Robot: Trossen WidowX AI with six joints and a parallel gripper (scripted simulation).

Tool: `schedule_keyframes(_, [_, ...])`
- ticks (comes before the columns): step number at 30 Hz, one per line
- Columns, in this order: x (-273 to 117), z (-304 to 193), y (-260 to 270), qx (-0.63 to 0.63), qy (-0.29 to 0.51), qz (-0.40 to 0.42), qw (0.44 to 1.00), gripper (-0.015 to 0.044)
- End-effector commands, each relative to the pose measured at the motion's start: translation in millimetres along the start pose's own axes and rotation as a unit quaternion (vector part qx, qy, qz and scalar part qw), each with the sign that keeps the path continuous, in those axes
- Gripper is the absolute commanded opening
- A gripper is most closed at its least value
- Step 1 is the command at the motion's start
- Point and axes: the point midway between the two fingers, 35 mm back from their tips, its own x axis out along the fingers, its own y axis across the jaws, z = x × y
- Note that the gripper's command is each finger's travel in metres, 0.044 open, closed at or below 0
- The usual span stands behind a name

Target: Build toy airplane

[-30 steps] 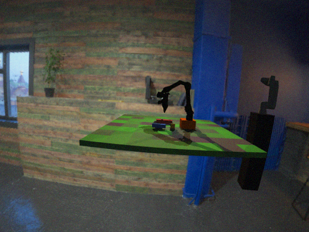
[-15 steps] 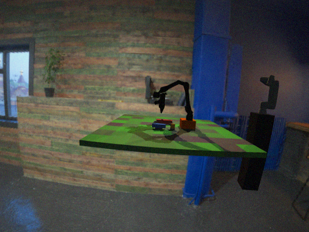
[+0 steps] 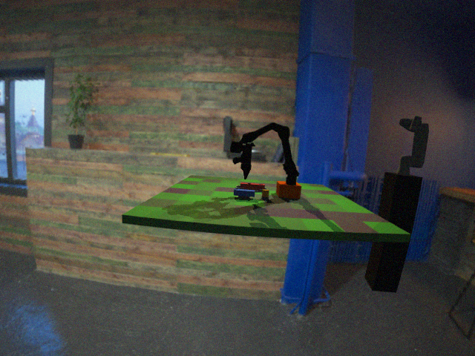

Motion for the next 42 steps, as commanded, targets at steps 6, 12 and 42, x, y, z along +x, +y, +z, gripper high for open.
schedule_keyframes(6, [34,-1,13,0.013,0.000,0.000,1.000,0.0440])
schedule_keyframes(12, [43,-1,13,0.013,0.000,0.000,1.000,0.0440])
schedule_keyframes(42, [89,-1,13,0.013,0.001,0.000,1.000,0.0440])
